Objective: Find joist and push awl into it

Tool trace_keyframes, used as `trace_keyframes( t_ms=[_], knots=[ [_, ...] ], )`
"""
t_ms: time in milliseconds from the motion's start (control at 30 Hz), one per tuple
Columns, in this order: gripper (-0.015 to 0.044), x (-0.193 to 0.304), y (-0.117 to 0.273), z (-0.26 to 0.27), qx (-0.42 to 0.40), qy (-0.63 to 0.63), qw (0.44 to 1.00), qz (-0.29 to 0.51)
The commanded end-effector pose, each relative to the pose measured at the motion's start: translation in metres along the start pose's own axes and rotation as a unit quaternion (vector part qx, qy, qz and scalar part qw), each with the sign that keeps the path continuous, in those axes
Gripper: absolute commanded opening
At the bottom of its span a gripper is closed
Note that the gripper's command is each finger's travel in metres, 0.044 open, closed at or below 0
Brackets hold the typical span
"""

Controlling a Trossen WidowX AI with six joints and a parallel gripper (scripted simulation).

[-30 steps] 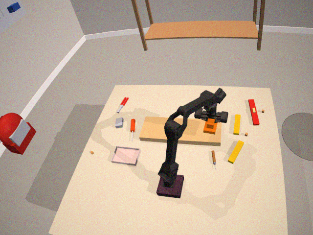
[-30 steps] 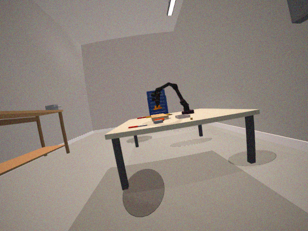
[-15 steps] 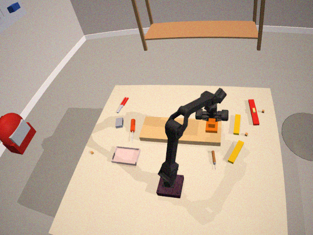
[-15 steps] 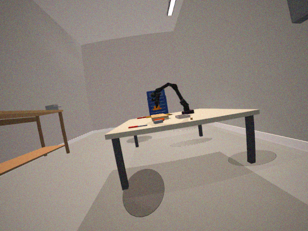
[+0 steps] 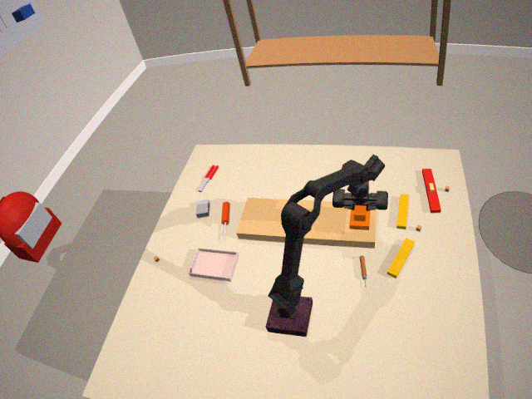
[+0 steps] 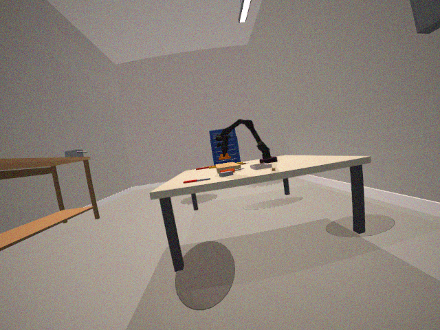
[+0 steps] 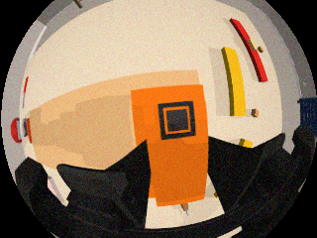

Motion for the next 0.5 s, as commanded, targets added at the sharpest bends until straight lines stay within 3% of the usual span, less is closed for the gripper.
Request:
trace_keyframes(
  t_ms=[0, 467],
  knots=[
    [0.0, 0.001, -0.005, 0.0, -0.001, 0.002, 1.0, -0.003],
    [0.0, 0.007, -0.023, 0.0, -0.002, 0.002, 1.0, -0.003]
  ],
)
Point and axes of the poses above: the point midway between the two fingers, 35 mm back from their tips, its own y axis back along the fingers, its own z axis across the jaws, x = y × z, the point moved 10 cm from there along y, back along the fingers, and after that the axes turned 5 degrees about -y, right-handed, at the moved point
